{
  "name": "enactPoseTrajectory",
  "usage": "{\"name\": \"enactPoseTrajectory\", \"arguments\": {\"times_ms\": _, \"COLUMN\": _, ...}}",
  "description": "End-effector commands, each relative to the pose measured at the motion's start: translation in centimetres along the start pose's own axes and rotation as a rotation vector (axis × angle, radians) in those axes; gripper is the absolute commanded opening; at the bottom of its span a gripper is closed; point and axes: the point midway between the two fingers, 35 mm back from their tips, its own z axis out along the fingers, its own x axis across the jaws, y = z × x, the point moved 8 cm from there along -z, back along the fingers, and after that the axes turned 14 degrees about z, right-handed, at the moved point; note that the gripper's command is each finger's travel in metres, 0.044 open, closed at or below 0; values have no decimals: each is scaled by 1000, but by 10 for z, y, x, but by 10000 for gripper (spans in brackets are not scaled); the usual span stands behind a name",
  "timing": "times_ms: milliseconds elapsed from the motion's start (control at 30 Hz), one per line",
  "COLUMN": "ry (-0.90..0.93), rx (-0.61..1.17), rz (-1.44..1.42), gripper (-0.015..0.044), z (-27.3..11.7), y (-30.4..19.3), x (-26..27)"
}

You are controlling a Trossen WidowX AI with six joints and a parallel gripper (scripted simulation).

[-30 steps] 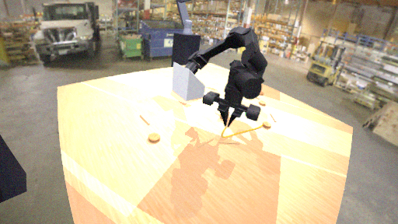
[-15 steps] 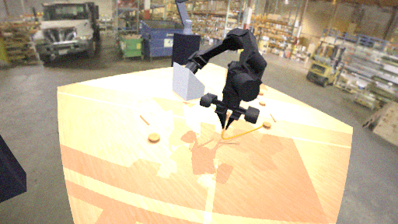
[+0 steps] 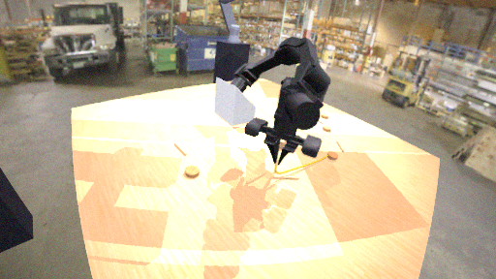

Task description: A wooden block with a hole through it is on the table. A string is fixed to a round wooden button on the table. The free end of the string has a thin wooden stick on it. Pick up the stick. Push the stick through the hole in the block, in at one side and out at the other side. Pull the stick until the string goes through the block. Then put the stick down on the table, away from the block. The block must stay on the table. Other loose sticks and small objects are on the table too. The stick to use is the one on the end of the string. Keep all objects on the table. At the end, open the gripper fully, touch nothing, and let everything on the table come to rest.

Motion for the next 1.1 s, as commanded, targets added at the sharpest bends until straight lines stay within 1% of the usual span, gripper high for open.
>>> {"name": "enactPoseTrajectory", "arguments": {"times_ms": 0, "ry": 4, "rx": 7, "rz": -8, "gripper": 0, "z": 1, "y": -2, "x": 1}}
{"name": "enactPoseTrajectory", "arguments": {"times_ms": 1067, "ry": 5, "rx": 5, "rz": -8, "gripper": 0, "z": 26, "y": 3, "x": 27}}
